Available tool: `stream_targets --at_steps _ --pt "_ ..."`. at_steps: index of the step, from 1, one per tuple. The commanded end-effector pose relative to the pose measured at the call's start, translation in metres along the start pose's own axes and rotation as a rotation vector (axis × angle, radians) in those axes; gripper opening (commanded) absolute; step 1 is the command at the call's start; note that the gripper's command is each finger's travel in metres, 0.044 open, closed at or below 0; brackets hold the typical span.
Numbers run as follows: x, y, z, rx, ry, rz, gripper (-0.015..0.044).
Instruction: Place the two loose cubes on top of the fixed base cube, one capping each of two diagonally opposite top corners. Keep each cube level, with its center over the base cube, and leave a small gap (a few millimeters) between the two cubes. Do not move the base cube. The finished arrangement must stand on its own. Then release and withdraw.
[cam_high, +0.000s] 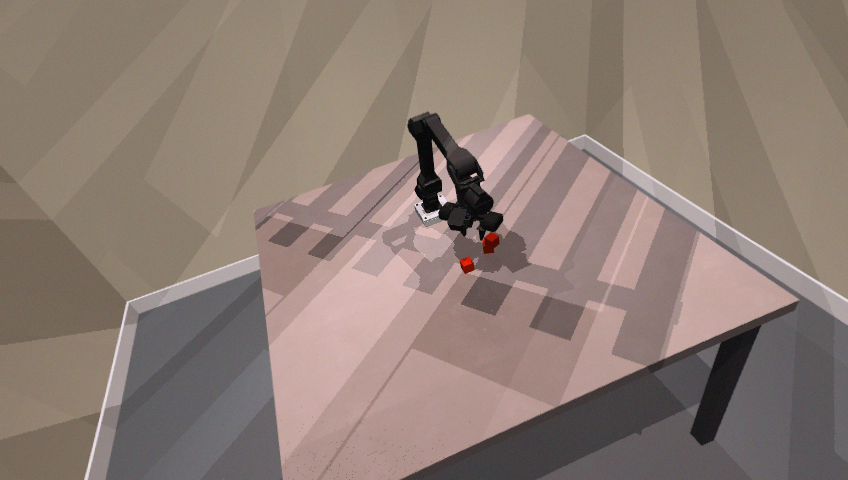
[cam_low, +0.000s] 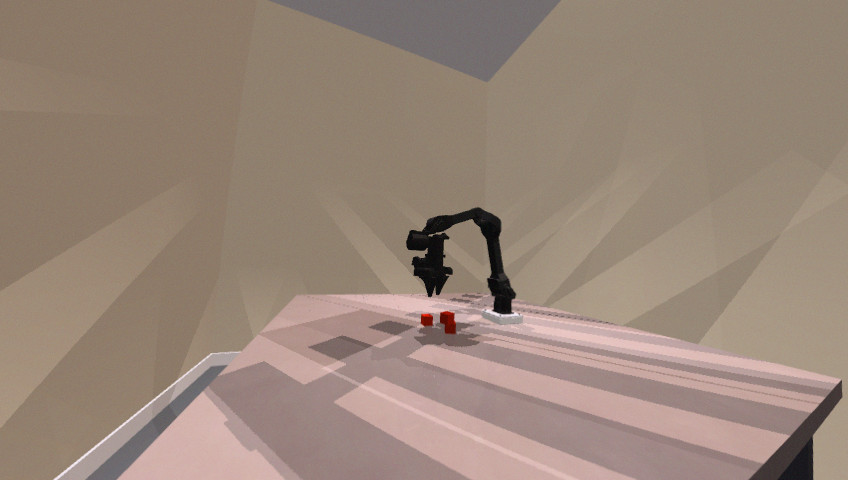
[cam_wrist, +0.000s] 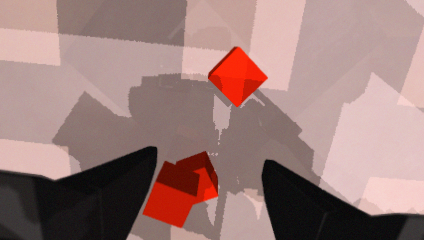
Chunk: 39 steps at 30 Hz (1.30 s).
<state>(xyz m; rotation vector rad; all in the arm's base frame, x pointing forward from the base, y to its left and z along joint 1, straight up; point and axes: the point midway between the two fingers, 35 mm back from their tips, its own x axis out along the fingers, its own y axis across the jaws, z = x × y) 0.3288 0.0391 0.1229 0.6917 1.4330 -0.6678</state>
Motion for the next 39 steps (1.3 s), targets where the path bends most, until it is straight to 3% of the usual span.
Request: stream_targets --at_steps 1,8,16,24,39 --pt "-0.008 -0.005 0.013 0.237 -0.005 0.005 0.0265" --pt "-0.018 -0.017 0.032 0.647 -0.008 0.006 0.0265" --pt "-0.013 -0.017 0.033 0.657 -0.008 0.006 0.0265" --pt "0.043 -0.017 0.034 0.657 -0.008 0.006 0.0265" --pt "0.065 -0.017 0.034 0.657 -0.008 0.006 0.0265"
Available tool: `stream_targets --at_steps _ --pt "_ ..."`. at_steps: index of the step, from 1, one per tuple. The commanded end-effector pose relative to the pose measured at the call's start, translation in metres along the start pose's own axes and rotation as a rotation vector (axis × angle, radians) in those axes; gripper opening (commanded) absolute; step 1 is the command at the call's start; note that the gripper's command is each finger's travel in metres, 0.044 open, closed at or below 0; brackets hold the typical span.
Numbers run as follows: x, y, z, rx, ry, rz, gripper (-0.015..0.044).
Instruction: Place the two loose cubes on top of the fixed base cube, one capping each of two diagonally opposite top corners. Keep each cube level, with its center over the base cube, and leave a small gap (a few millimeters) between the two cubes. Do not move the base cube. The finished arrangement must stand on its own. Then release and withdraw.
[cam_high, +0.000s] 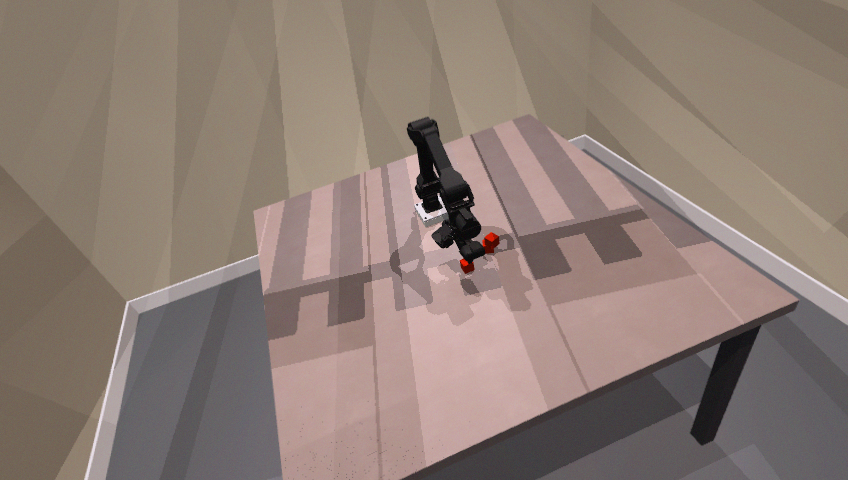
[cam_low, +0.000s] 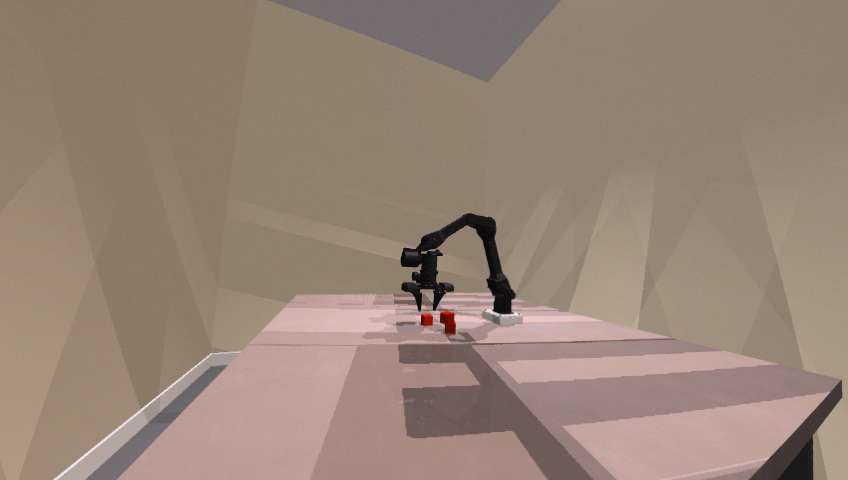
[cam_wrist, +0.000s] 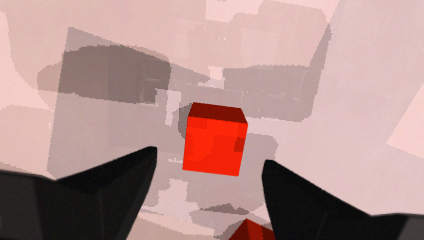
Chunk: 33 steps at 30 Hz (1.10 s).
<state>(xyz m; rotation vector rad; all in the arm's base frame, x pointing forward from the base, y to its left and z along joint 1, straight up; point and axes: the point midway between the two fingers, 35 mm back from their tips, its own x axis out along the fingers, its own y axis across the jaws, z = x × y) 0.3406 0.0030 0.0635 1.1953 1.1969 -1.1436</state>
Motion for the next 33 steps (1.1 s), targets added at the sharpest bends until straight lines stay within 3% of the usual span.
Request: stream_targets --at_steps 1,18,24,33 --pt "0.007 -0.001 0.001 0.006 -0.003 -0.005 0.0265" --pt "0.032 -0.002 0.001 0.006 -0.003 -0.005 0.0265" --pt "0.032 -0.002 0.001 0.006 -0.003 -0.005 0.0107" --pt "0.019 0.001 0.001 0.006 -0.003 -0.005 0.0105"
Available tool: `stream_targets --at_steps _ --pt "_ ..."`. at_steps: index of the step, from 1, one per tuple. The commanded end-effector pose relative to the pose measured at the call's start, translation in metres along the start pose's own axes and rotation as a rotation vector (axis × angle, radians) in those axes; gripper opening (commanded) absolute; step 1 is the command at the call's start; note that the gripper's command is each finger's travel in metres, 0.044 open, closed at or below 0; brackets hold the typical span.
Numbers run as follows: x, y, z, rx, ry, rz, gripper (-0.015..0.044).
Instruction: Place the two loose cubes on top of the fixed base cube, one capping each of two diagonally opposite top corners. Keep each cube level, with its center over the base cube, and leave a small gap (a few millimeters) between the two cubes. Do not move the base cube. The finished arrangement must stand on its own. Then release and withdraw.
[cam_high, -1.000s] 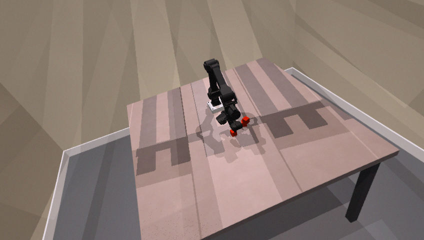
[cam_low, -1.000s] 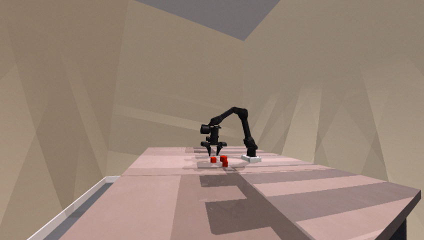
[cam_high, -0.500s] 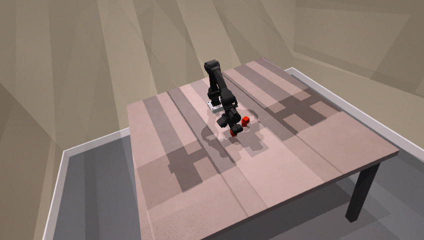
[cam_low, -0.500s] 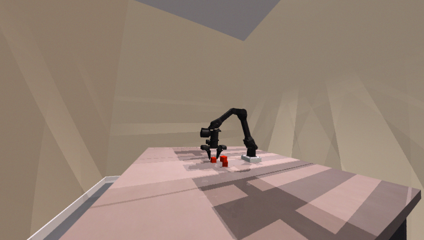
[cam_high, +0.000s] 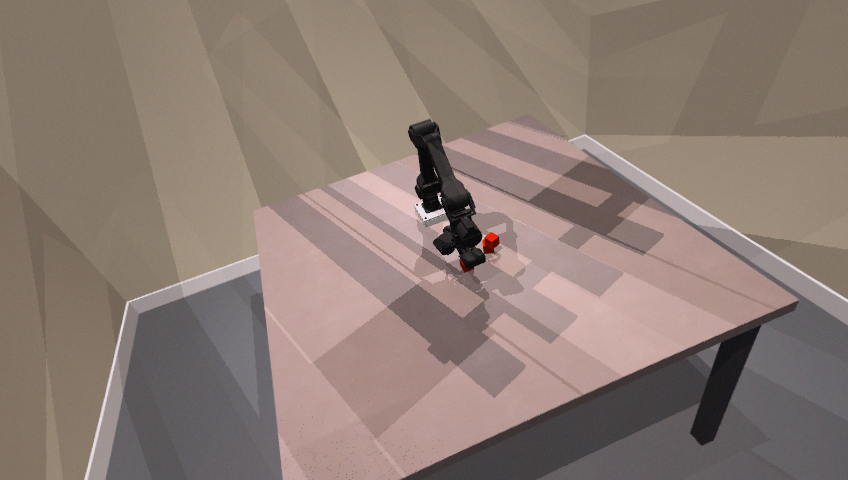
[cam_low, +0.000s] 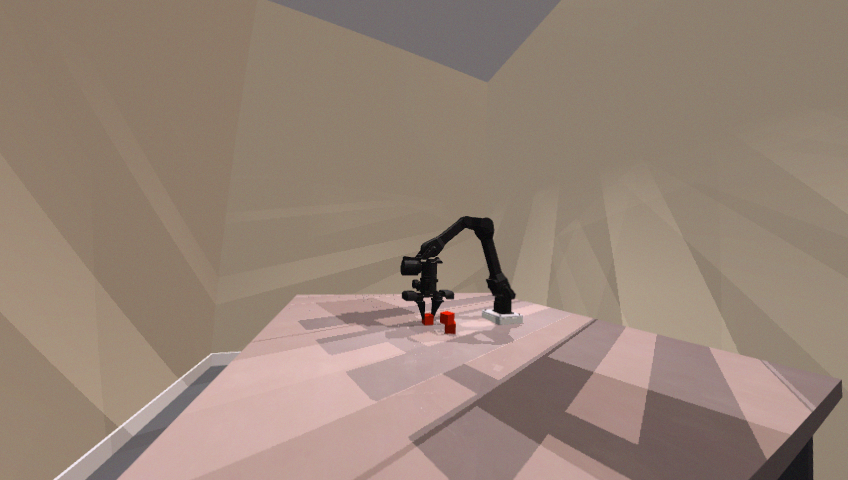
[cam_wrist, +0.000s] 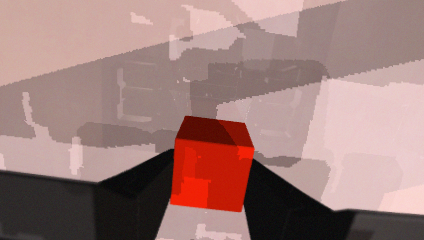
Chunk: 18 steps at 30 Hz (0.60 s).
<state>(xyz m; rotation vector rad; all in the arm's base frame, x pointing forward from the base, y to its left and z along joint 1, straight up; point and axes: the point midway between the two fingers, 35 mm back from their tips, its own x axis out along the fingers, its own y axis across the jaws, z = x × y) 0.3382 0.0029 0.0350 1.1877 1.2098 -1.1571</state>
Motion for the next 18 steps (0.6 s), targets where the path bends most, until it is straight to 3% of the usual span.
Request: stream_targets --at_steps 1,18 --pt "-0.013 0.005 0.001 0.006 -0.003 0.013 0.0105" --pt "-0.066 0.007 0.001 0.006 -0.003 0.013 0.0105"
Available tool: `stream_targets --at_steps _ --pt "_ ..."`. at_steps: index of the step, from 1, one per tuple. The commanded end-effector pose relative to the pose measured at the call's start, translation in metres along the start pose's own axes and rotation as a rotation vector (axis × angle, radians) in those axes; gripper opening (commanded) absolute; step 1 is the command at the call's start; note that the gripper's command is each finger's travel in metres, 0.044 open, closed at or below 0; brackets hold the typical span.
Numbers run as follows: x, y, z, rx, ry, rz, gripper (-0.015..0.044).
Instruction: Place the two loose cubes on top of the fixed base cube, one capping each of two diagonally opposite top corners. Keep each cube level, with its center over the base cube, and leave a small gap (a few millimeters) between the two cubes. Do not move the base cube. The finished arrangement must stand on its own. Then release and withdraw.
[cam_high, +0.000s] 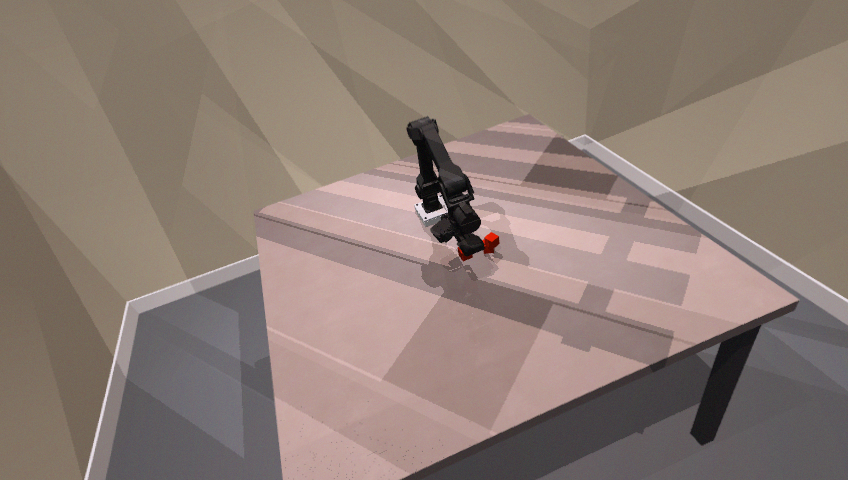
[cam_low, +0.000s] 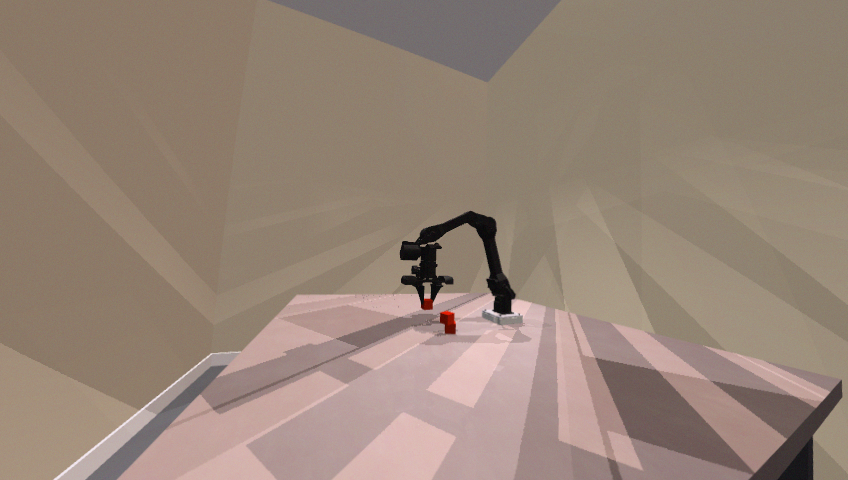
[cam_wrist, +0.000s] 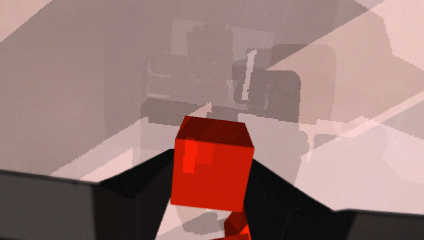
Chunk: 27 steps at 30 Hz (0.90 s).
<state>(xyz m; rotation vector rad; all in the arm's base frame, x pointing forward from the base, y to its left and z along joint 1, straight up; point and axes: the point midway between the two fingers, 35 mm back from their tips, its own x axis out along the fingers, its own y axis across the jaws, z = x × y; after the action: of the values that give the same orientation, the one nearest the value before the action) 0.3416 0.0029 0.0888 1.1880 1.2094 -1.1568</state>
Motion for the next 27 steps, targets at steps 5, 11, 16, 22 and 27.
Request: stream_targets --at_steps 5,11,16,22,27 --pt "-0.028 0.000 0.000 0.006 -0.003 0.013 0.0105" --pt "-0.048 -0.003 0.000 0.006 -0.003 0.013 0.0105" --pt "-0.052 -0.004 0.000 -0.001 -0.003 0.012 0.0105" --pt "-0.051 -0.009 -0.012 -0.223 -0.003 0.012 0.0105" --pt "-0.050 -0.015 -0.023 -0.431 -0.003 0.011 0.0105"
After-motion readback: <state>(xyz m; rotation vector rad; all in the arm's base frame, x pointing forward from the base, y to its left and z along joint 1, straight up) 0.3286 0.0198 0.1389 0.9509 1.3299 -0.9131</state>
